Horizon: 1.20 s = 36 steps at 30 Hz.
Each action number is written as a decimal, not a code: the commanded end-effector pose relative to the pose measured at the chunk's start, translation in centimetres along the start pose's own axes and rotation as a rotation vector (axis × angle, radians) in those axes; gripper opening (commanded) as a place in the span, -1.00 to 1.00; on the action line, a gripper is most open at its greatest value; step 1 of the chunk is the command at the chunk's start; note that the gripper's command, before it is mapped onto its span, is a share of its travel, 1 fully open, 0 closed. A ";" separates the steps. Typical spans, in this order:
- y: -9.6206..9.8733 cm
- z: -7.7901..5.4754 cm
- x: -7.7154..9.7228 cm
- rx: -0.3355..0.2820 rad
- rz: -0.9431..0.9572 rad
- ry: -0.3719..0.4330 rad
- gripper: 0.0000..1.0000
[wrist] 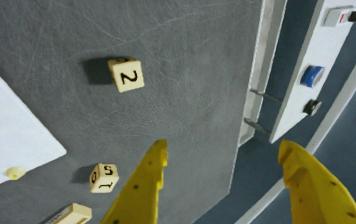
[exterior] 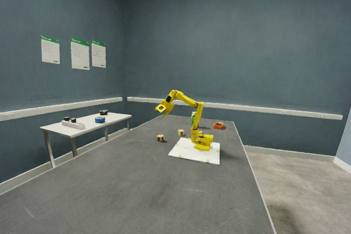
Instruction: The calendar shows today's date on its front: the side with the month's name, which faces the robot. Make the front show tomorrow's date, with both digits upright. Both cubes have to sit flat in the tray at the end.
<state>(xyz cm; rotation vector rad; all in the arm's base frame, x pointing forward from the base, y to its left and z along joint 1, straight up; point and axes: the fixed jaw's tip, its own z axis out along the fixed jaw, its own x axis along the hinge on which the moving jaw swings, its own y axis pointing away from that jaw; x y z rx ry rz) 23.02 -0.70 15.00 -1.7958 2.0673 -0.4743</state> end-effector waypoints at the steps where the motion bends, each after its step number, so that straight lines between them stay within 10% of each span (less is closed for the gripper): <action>1: 0.1 0.0 0.2 0.002 -0.017 0.002 -0.30; 13: 0.3 0.5 0.2 -0.027 -0.019 0.004 -0.30; 36: 5.6 8.2 0.8 -0.492 -0.018 0.048 -0.30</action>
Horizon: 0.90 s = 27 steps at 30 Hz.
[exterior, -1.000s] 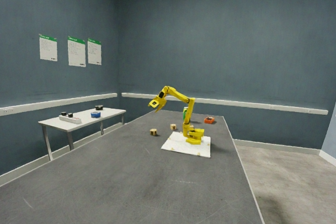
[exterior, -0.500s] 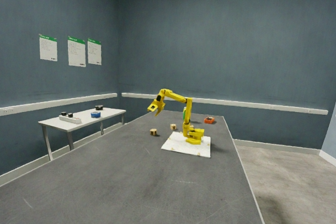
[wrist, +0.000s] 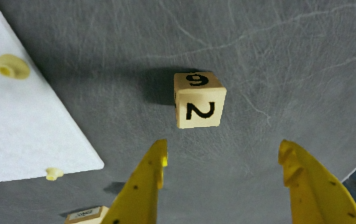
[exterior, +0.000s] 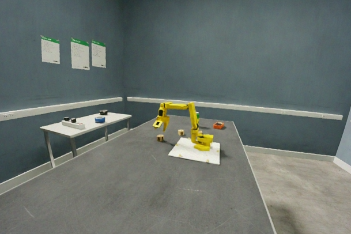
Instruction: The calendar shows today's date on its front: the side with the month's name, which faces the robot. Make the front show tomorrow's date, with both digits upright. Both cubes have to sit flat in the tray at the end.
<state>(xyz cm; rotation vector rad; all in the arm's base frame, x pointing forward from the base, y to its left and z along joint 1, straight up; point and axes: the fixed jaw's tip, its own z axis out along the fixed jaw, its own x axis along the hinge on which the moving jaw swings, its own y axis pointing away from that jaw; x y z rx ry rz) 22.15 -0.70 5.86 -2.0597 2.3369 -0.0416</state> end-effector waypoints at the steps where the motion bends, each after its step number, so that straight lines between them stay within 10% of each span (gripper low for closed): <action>1: 0.2 0.8 0.1 -0.037 -0.004 0.002 -0.30; 27: 0.5 1.1 0.5 -0.054 -0.012 0.003 -0.30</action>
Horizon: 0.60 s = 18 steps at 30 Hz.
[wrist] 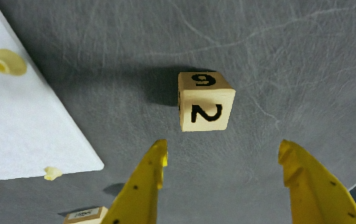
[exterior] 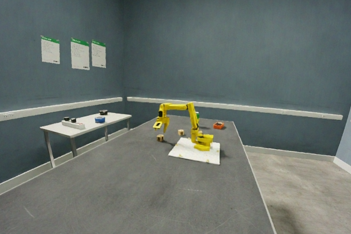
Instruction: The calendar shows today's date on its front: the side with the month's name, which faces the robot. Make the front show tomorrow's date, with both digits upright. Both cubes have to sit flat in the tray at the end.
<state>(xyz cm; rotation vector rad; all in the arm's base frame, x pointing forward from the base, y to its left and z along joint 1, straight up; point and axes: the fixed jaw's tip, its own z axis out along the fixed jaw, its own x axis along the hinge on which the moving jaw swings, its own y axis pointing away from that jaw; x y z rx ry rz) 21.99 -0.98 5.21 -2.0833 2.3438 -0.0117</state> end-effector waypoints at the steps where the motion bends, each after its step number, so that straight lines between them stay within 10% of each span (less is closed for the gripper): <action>1: 0.3 0.6 0.2 -0.026 -0.004 0.000 -0.30; 18: 0.3 2.2 0.1 -0.026 -0.004 0.000 -0.30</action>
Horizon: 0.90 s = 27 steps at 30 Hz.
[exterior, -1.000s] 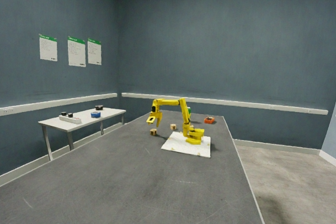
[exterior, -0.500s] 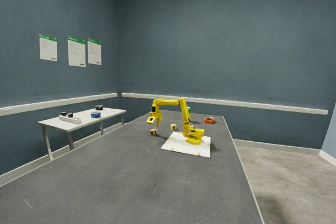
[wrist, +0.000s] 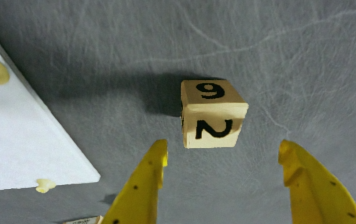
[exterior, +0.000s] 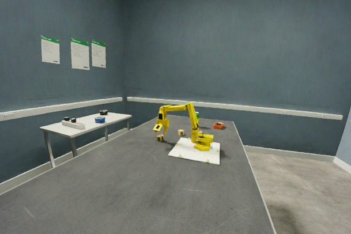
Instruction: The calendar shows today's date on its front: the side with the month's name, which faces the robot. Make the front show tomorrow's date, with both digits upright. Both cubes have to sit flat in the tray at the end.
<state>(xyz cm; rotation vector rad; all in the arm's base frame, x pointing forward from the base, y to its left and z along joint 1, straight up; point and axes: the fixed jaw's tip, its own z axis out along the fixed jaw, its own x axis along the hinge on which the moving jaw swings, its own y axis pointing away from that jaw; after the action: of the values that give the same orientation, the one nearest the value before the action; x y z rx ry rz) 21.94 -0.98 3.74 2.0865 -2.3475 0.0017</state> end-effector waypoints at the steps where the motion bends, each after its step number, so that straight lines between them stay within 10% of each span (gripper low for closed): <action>1: 0.2 0.9 0.1 -0.017 -0.004 0.000 -0.30; 27: 0.4 3.0 0.2 -0.017 -0.004 0.000 -0.30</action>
<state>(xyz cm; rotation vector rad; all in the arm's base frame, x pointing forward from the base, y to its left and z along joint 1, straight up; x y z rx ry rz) 22.01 -0.99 1.22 2.0905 -2.3521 0.0111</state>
